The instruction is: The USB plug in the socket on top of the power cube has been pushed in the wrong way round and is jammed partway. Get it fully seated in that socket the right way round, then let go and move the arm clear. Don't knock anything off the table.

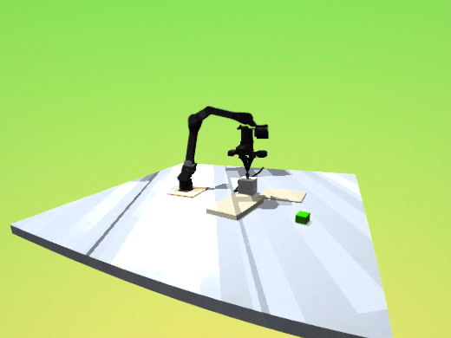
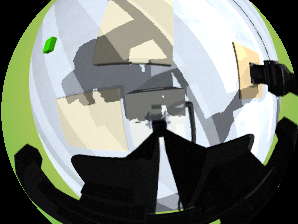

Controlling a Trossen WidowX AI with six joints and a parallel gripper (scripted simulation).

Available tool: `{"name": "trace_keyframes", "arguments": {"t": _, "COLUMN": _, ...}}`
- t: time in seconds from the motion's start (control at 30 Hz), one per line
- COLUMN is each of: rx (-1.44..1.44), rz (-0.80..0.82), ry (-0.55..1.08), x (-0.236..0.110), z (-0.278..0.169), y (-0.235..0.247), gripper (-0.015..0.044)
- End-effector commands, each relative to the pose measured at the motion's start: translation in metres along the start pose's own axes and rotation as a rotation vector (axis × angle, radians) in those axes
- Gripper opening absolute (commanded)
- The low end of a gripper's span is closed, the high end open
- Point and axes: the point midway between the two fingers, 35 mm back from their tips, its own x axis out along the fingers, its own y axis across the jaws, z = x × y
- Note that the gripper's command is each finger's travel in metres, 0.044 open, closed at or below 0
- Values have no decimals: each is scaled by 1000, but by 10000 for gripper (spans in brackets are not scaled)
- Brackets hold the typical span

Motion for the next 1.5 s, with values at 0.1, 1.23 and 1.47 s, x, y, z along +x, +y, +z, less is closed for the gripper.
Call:
{"name": "trace_keyframes", "arguments": {"t": 0.1, "rx": -3, "rz": 3, "ry": -5, "x": 1, "z": 1, "y": 0, "gripper": 0}}
{"name": "trace_keyframes", "arguments": {"t": 1.23, "rx": -3, "rz": 3, "ry": -5, "x": 5, "z": 1, "y": 0, "gripper": 0}}
{"name": "trace_keyframes", "arguments": {"t": 1.47, "rx": -3, "rz": 3, "ry": -5, "x": 6, "z": 1, "y": 0, "gripper": 0}}
